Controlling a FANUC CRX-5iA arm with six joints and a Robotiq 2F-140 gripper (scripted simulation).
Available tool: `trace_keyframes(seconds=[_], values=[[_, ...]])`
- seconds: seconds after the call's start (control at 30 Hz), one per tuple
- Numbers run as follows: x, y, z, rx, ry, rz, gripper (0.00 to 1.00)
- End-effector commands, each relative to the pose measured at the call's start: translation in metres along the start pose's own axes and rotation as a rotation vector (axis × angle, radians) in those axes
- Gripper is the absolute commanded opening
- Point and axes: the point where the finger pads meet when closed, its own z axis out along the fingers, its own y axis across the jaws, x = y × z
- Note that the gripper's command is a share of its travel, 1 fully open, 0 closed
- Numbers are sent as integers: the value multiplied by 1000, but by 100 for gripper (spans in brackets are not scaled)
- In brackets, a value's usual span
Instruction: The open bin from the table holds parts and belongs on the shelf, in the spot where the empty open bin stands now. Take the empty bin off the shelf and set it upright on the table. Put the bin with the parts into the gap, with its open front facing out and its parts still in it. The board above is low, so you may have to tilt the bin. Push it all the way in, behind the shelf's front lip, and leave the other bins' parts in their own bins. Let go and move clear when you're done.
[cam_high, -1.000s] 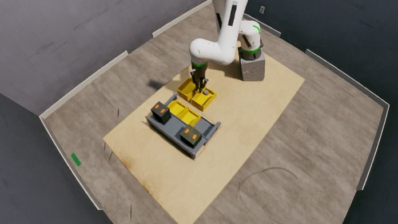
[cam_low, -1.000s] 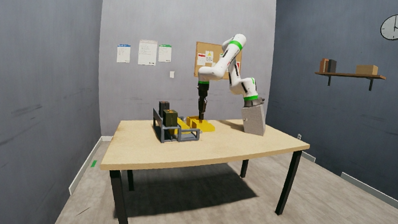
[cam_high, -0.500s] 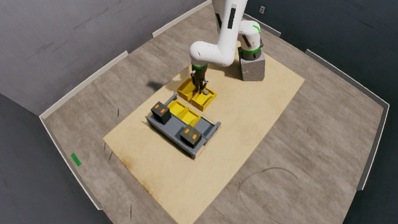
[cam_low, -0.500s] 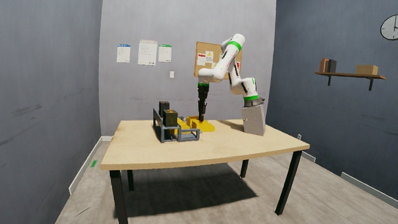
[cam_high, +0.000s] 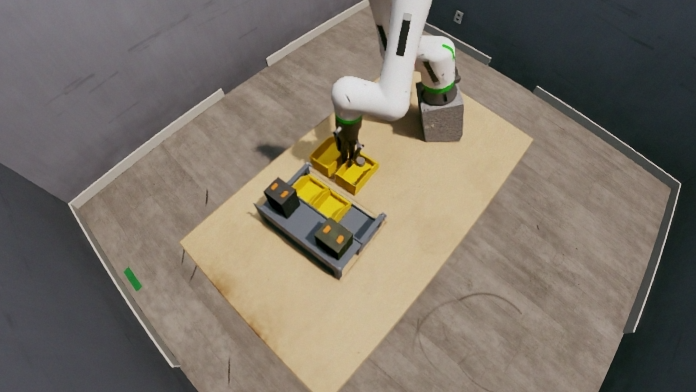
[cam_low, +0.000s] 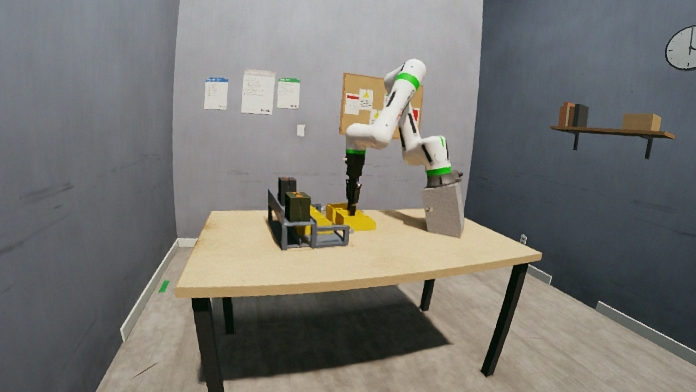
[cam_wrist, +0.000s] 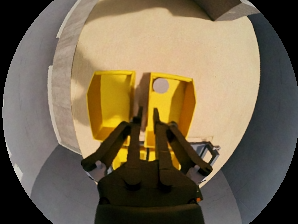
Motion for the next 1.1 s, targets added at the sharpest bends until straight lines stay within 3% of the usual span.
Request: trace_keyframes(seconds=[0.0,0.8,0.83,1.07], values=[[-1,0,2,0,-1,0,24],[-1,0,5,0,-1,0,24],[-1,0,5,0,-1,0,10],[-1,0,5,0,-1,0,10]])
